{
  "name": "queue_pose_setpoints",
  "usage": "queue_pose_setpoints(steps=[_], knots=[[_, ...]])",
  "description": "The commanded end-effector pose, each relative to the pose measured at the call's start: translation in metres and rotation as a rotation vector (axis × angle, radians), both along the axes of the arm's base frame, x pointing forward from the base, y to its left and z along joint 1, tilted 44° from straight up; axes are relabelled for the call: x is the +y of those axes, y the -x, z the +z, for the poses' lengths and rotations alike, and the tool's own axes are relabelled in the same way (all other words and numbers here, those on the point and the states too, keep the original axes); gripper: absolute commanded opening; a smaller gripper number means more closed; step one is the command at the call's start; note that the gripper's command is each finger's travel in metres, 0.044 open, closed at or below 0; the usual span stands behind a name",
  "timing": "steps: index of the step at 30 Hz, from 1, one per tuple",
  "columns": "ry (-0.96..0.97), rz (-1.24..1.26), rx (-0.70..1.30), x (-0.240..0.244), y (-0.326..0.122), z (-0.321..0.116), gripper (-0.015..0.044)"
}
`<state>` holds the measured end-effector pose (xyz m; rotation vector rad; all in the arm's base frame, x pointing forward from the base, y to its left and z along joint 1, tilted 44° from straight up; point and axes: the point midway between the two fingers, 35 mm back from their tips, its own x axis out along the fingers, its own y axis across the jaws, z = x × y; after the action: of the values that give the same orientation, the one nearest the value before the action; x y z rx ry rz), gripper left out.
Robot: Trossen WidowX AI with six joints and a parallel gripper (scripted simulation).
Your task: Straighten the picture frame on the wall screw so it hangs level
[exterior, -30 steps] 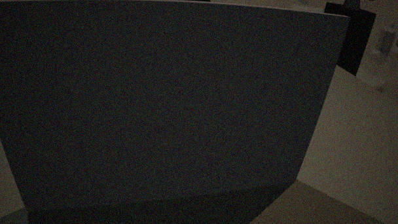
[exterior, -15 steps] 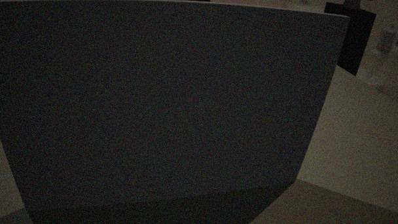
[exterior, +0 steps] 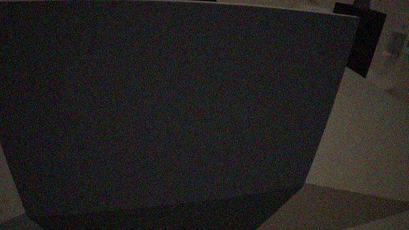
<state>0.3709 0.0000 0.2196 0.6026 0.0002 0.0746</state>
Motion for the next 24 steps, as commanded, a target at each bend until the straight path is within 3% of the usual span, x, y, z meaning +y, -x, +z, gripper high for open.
queue_pose_setpoints(steps=[1, 24], knots=[[-0.003, -0.003, 0.000, 0.0002, -0.0001, 0.0003, 0.0000], [-0.004, -0.003, 0.000, 0.0063, 0.0005, 0.0044, 0.0000]])
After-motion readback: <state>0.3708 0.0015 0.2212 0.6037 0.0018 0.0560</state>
